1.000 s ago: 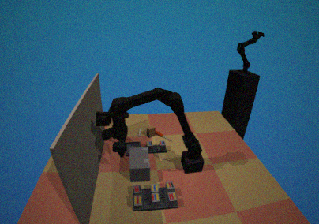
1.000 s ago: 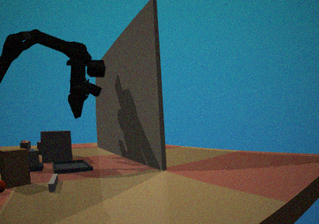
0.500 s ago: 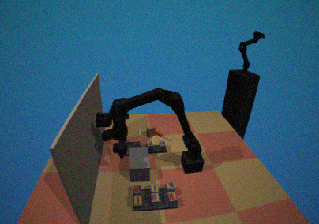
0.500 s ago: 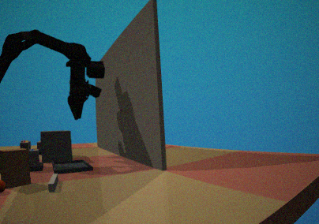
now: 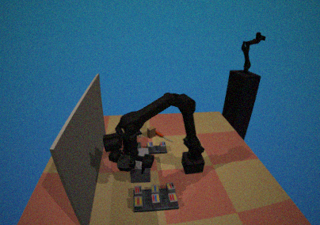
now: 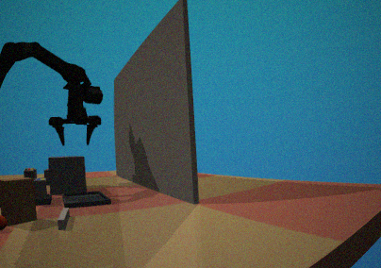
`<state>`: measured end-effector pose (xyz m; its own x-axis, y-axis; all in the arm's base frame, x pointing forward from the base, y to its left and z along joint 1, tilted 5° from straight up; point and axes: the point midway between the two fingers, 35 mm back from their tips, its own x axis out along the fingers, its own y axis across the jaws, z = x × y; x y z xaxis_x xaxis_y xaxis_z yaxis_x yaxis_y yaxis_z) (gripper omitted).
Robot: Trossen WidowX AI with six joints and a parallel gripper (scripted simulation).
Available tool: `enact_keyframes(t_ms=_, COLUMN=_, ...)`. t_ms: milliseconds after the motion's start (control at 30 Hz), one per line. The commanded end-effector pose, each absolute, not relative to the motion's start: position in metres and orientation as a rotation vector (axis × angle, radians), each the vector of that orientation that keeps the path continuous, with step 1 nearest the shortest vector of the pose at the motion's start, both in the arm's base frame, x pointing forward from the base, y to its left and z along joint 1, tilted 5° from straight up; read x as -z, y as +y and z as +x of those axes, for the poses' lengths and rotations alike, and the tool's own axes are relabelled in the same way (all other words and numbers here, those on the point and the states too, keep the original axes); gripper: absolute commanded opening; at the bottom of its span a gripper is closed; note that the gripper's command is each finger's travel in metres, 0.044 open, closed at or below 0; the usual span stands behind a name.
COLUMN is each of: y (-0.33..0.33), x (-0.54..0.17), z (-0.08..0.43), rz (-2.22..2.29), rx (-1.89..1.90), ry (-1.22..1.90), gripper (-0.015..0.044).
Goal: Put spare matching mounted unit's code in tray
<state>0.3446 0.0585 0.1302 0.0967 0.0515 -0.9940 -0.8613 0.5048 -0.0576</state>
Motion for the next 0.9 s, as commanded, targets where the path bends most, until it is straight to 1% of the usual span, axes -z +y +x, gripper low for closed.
enact_keyframes(t_ms=0, y=0.094, x=-0.13, z=0.327, rz=-1.096, rx=-1.053, ry=1.166, gripper=0.044)
enact_keyframes(t_ms=233, y=0.094, x=-0.13, z=0.327, rz=-1.096, rx=-1.053, ry=1.166, gripper=0.044)
enact_keyframes(t_ms=400, y=0.097, x=-0.099, z=0.332, rz=-1.096, rx=-1.053, ry=1.166, gripper=0.0309)
enact_keyframes(t_ms=433, y=0.098, x=-0.093, z=0.332, rz=-1.096, rx=-1.053, ry=1.166, gripper=0.03)
enact_keyframes(t_ms=867, y=0.1, x=-0.086, z=0.335, rz=-1.096, rx=-1.053, ry=1.166, gripper=0.03)
